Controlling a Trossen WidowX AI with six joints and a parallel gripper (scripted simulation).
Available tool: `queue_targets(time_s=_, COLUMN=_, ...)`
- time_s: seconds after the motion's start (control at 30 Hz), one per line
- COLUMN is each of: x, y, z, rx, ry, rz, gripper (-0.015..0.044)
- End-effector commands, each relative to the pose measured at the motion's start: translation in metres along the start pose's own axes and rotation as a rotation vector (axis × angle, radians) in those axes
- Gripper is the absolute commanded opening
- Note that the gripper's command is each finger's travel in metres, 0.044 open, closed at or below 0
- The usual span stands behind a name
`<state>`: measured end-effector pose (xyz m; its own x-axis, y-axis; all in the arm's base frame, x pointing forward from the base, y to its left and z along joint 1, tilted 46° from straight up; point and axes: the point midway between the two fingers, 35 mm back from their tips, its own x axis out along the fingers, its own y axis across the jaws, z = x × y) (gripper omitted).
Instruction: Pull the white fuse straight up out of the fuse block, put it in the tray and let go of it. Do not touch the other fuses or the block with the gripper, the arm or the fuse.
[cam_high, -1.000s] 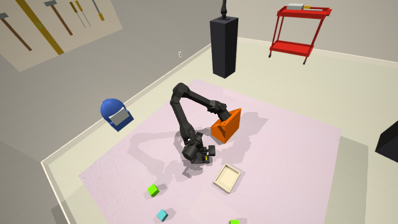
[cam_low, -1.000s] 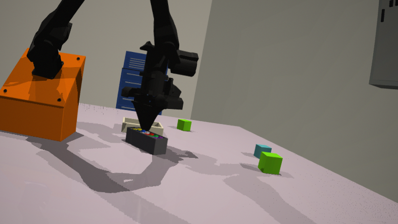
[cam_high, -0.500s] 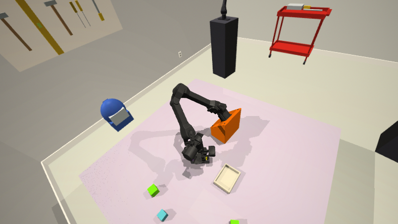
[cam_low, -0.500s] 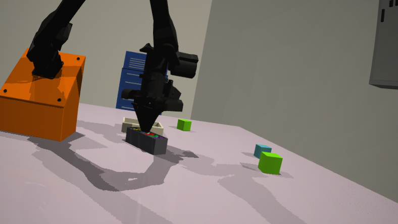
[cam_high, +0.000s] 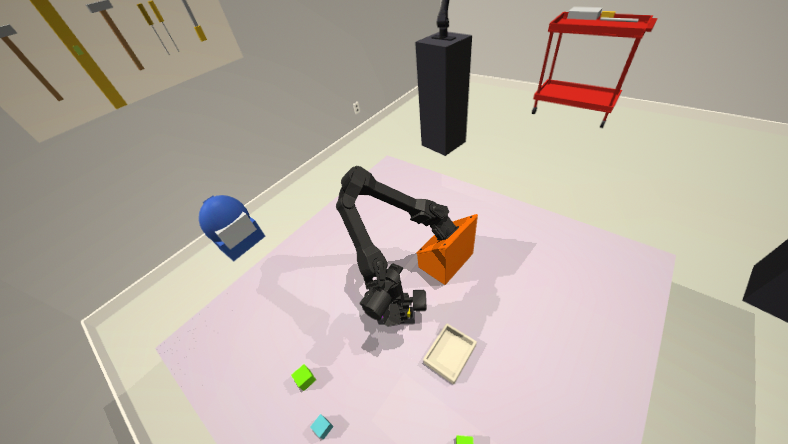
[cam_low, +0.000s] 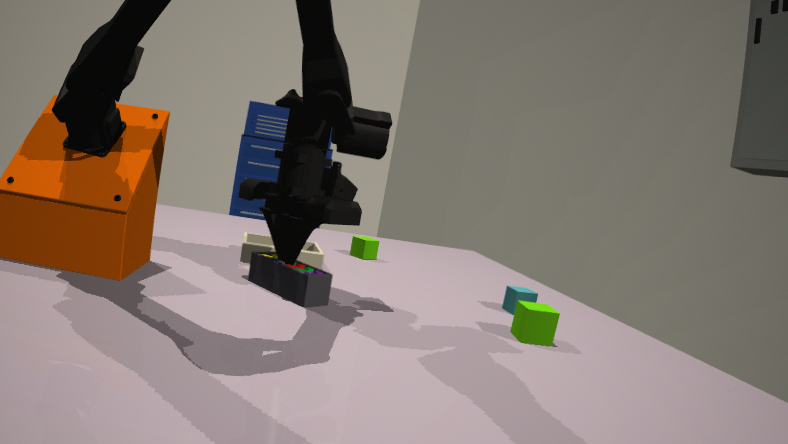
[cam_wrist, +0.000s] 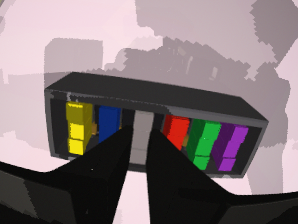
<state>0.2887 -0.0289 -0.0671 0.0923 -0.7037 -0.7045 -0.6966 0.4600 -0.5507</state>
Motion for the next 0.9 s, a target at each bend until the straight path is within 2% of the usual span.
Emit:
queue_targets(time_s=0.0, x=-0.0002, y=-0.0001, z=0.0001, rx=0.001, ry=0.0, rz=0.0, gripper=0.0001)
queue_targets(time_s=0.87, x=-0.0101, y=-0.0001, z=0.0007, rx=-0.001, ry=-0.001, rz=0.0, gripper=0.0)
